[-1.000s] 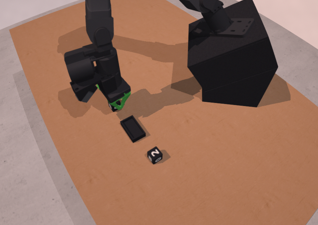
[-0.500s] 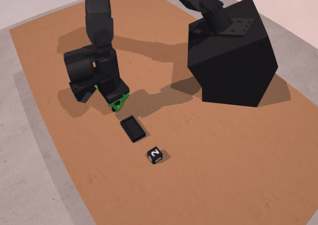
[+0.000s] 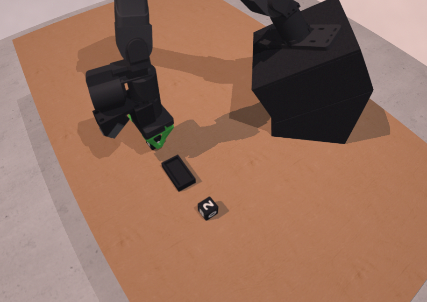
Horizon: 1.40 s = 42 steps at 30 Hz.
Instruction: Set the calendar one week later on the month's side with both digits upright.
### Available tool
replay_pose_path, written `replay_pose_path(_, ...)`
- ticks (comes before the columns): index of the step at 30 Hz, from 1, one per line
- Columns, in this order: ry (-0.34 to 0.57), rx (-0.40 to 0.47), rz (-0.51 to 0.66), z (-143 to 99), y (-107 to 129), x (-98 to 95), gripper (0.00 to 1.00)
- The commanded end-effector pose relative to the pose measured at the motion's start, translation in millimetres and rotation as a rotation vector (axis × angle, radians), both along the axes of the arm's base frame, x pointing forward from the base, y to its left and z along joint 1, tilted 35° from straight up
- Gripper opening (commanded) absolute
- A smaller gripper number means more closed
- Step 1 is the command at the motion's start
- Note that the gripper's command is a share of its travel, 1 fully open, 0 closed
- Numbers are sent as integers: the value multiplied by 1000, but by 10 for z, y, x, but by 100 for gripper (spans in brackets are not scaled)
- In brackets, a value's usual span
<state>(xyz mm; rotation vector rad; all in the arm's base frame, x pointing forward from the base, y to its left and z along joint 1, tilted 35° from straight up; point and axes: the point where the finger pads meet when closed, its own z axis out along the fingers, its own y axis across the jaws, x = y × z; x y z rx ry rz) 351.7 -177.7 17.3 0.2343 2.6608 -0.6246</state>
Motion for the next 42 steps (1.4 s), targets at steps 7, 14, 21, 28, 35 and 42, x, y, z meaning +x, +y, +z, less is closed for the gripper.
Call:
replay_pose_path(7,-43,-11,12,116,-11,102,45)
replay_pose_path(14,-43,-12,12,116,-12,101,26)
replay_pose_path(21,-43,-12,12,116,-12,101,26)
replay_pose_path(28,-43,-12,12,116,-12,101,26)
replay_pose_path(35,-43,-12,12,116,-12,101,26)
replay_pose_path(42,-43,-12,12,116,-12,101,26)
